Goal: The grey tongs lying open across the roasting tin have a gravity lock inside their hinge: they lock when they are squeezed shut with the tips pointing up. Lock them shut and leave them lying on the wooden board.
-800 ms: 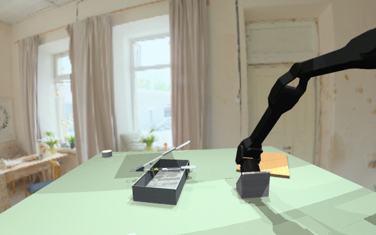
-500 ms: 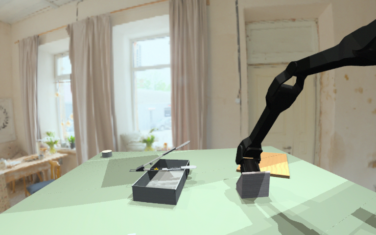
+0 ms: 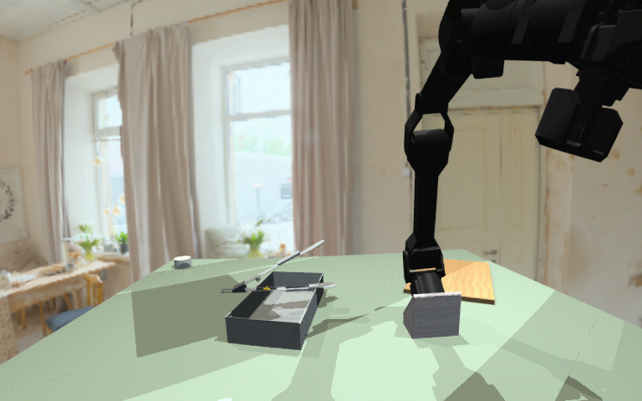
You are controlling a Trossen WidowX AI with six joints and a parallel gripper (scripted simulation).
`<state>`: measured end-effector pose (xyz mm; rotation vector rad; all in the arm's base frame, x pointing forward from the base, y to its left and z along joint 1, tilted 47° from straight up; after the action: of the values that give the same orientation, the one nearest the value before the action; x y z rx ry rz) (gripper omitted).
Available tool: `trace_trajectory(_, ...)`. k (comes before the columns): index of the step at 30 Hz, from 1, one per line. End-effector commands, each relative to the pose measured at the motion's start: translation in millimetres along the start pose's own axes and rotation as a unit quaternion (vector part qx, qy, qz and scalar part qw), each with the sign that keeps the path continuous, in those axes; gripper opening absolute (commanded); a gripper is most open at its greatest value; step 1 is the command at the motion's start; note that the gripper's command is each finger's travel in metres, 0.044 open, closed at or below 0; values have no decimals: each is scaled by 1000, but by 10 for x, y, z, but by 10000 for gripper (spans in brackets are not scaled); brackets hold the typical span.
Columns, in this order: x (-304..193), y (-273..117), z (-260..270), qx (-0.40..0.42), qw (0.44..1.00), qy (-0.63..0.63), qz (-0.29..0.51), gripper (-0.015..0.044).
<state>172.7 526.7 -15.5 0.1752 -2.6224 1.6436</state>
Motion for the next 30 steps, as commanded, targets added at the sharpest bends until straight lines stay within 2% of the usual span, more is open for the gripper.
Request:
trace_trajectory(1, -453, -382, 211, 29, 990, 129, 53, -150)
trace_trajectory(11, -1224, -1226, 773, 64, 911, 374, 163, -150)
trace_trajectory(16, -1530, -1728, 1163, 75, 836, 497, 221, -150)
trace_trajectory(22, -1791, -2374, 1709, 79, 714, 630, 296, -150)
trace_trajectory(30, -1879, -3235, 2480, 71, 512, 763, 387, -150)
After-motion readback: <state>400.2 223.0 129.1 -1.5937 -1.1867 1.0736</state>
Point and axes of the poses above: the point midway between the two fingers, 35 mm back from their tips, its own y axis out along the fingers, its own z axis across the jaws, x = y × z, the point moved 7 cm from there along -y, back along the fingers, and after that the axes turned 2 degrees about -y, right-handed, at the moved point
